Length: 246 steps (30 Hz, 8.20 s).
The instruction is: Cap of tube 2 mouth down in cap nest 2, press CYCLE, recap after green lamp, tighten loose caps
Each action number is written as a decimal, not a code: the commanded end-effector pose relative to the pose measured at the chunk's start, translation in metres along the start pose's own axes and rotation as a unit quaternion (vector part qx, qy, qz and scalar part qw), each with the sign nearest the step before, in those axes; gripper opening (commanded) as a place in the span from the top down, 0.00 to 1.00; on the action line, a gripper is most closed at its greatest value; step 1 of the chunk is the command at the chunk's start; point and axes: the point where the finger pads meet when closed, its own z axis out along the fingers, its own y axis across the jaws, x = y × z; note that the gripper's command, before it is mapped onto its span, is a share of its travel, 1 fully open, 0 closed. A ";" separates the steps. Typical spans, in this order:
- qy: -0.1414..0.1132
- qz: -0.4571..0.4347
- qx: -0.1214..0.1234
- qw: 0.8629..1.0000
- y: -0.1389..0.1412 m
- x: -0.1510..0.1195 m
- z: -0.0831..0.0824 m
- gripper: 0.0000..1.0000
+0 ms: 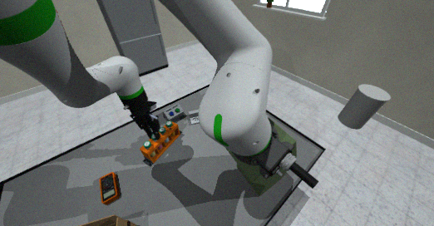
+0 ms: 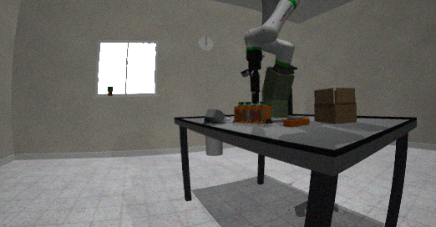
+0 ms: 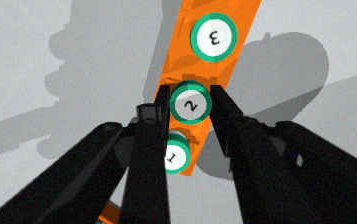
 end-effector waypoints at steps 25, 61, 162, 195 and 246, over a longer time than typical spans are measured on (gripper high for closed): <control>-0.015 0.155 0.005 0.988 0.000 0.001 -0.005 0.59; -0.015 0.155 0.005 0.988 0.001 0.002 -0.042 0.70; -0.011 -0.264 0.011 0.964 0.170 0.273 0.096 0.70; -0.011 -0.264 0.011 0.964 0.170 0.272 0.106 0.64; -0.012 -0.142 0.009 0.990 0.149 0.269 -0.026 0.90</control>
